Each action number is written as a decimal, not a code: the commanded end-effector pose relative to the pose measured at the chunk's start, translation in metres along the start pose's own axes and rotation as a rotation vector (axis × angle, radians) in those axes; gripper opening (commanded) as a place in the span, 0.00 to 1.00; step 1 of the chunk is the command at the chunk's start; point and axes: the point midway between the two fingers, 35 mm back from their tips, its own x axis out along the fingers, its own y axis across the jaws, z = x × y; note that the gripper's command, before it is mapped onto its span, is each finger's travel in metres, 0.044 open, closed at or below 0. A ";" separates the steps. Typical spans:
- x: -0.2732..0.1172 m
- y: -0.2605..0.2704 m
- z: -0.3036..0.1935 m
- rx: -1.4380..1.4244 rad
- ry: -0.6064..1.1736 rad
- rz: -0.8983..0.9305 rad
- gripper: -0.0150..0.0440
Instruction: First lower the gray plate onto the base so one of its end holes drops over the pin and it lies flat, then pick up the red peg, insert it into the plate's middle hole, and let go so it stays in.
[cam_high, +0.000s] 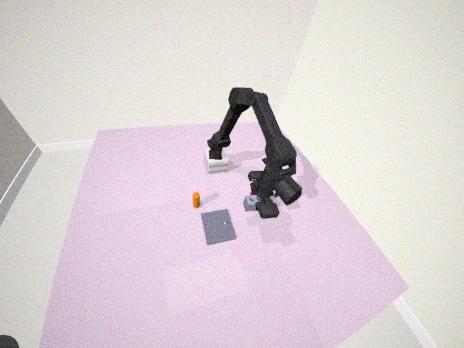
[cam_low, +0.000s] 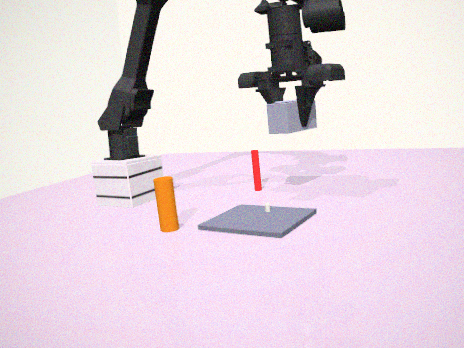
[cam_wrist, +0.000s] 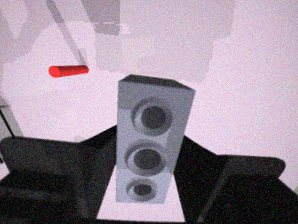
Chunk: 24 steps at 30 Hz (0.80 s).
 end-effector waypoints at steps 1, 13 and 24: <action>-0.013 0.001 -0.001 -0.002 -0.010 -0.007 0.25; 0.001 -0.005 -0.024 0.044 -0.008 -0.007 0.25; 0.020 -0.010 -0.054 0.103 -0.006 -0.007 0.25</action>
